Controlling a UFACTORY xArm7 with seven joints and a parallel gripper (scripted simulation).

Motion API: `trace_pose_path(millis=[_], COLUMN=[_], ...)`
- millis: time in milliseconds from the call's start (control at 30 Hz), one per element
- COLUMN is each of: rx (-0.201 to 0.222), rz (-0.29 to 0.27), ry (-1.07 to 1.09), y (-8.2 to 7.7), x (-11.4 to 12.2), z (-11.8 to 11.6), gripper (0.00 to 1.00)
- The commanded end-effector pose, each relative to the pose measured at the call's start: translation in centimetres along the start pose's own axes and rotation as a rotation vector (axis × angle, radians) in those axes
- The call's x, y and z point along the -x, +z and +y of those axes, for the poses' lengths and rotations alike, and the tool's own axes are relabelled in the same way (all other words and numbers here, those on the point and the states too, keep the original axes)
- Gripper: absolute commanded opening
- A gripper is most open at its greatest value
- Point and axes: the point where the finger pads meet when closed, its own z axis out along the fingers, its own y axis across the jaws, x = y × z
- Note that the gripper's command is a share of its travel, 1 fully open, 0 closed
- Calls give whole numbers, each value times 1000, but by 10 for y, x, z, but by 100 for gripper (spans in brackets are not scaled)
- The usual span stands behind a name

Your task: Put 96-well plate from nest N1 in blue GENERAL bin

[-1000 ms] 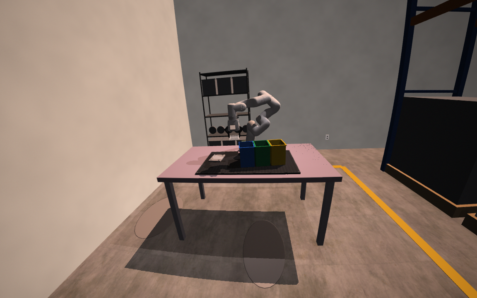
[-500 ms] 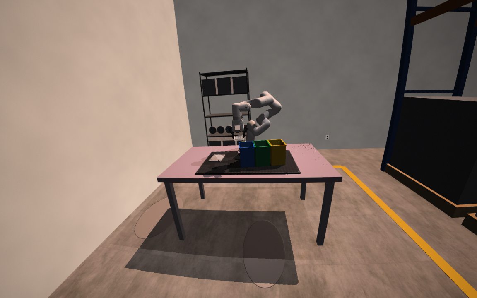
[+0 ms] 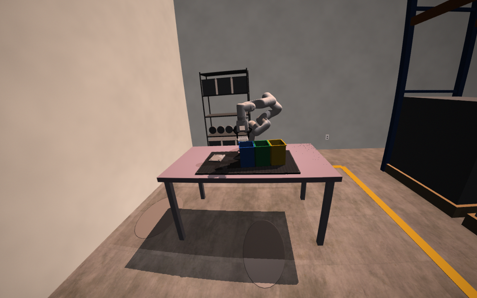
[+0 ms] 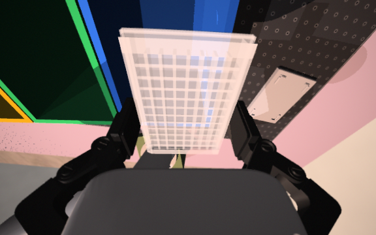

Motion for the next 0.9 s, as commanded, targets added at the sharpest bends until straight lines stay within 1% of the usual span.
trace_pose_path(millis=[0, 200, 867], rx=[2, 2, 2], rz=[3, 3, 3], ry=[0, 0, 0], y=[-1, 0, 0], x=[-9, -15, -15], z=[-14, -25, -25], gripper=[0, 0, 0])
